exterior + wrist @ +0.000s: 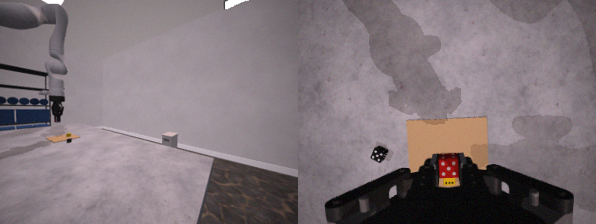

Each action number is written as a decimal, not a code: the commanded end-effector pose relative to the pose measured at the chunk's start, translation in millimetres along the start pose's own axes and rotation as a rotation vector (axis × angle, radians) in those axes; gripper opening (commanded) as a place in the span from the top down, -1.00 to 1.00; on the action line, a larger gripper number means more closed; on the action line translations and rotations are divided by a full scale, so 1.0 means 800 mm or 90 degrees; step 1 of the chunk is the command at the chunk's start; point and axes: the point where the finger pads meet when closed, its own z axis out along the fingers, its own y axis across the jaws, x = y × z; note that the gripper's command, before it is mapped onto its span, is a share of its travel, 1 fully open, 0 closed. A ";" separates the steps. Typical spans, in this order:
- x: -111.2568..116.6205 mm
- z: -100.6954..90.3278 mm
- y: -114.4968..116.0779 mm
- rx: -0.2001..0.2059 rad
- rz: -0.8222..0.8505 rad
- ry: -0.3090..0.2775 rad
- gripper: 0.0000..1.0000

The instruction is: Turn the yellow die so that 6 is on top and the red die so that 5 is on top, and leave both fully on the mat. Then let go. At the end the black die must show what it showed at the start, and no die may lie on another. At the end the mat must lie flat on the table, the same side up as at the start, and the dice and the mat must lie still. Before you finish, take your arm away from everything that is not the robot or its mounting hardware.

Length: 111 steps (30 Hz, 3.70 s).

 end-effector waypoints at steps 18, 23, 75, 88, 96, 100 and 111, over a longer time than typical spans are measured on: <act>0.000 0.066 0.000 0.000 0.000 -0.001 0.69; 0.000 0.091 0.000 0.000 0.000 -0.001 0.69; 0.000 0.120 0.000 0.000 0.000 -0.001 0.69; -0.001 0.120 -0.001 0.000 0.000 -0.001 0.69; -0.001 0.120 -0.001 0.000 0.000 -0.001 0.69; -0.001 0.120 -0.001 0.000 0.000 -0.001 0.69; -0.001 0.120 -0.001 0.000 0.000 -0.001 0.69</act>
